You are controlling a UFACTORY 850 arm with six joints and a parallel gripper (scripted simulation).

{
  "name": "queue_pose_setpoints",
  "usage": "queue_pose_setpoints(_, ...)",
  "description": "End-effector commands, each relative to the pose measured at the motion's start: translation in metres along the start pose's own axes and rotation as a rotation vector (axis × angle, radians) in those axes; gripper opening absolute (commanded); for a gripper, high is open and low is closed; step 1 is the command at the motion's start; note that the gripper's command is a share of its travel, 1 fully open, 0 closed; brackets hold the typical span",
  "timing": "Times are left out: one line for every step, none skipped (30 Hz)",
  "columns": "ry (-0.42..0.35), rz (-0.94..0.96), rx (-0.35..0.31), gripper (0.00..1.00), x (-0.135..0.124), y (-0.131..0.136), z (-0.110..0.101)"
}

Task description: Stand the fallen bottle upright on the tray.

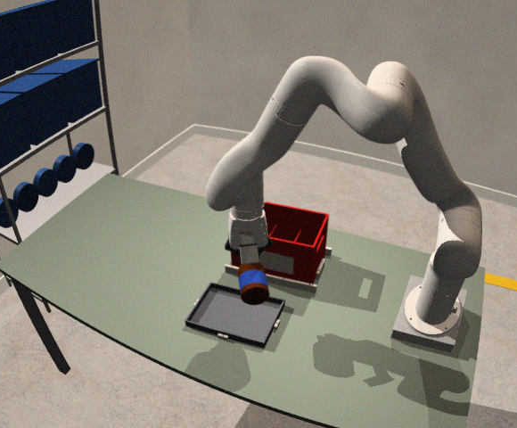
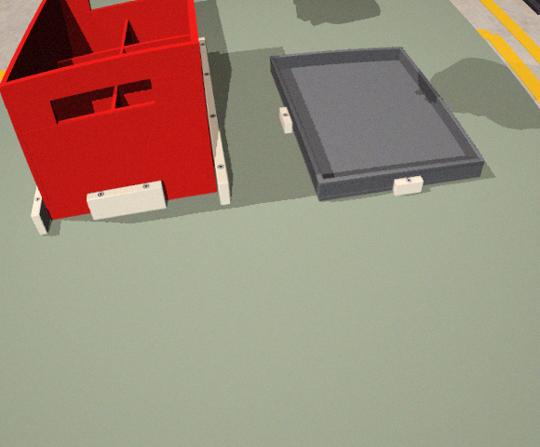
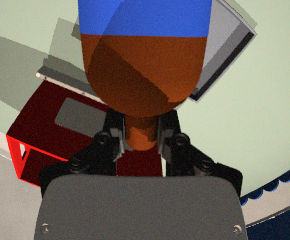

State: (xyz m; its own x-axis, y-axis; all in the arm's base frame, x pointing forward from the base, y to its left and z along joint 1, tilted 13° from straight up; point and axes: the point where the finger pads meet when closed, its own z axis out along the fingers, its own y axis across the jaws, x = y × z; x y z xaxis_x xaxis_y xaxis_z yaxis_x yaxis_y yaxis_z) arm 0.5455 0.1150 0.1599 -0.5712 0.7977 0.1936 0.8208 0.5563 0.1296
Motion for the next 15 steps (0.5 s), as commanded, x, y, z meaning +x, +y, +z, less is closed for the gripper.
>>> queue_pose_setpoints(-0.001, -0.002, -0.002, 0.00, -0.0003, 0.0008, -0.0009)
queue_pose_setpoints(-0.001, -0.002, -0.002, 0.00, -0.0003, 0.0008, -0.0009)
queue_pose_setpoints(-0.001, -0.005, -0.002, 0.00, -0.0003, 0.0008, -0.0009)
queue_pose_setpoints(-0.001, -0.009, -0.002, 0.00, -0.0003, 0.0008, -0.0009)
queue_pose_setpoints(-0.001, -0.014, -0.002, 0.00, -0.0003, 0.0008, -0.0009)
queue_pose_setpoints(-0.001, -0.022, -0.002, 0.00, -0.0003, 0.0008, -0.0009)
queue_pose_setpoints(-0.001, -0.030, -0.002, 0.00, -0.0003, 0.0008, -0.0009)
queue_pose_setpoints(-0.001, -0.040, -0.002, 0.00, -0.0003, 0.0008, -0.0009)
queue_pose_setpoints(-0.001, -0.052, -0.002, 0.00, -0.0003, 0.0008, -0.0009)
queue_pose_setpoints(-0.001, -0.064, -0.002, 0.00, -0.0003, 0.0008, -0.0009)
queue_pose_setpoints(-0.001, -0.078, -0.002, 0.00, -0.0003, 0.0008, -0.0009)
queue_pose_setpoints(-0.001, -0.093, -0.002, 0.00, -0.0003, 0.0008, -0.0009)
queue_pose_setpoints(-0.001, -0.108, -0.002, 0.00, -0.0003, 0.0008, -0.0009)
queue_pose_setpoints(-0.001, -0.123, -0.002, 0.00, -0.0003, 0.0008, -0.0009)
queue_pose_setpoints(-0.001, -0.138, -0.002, 0.00, -0.0003, 0.0008, -0.0009)
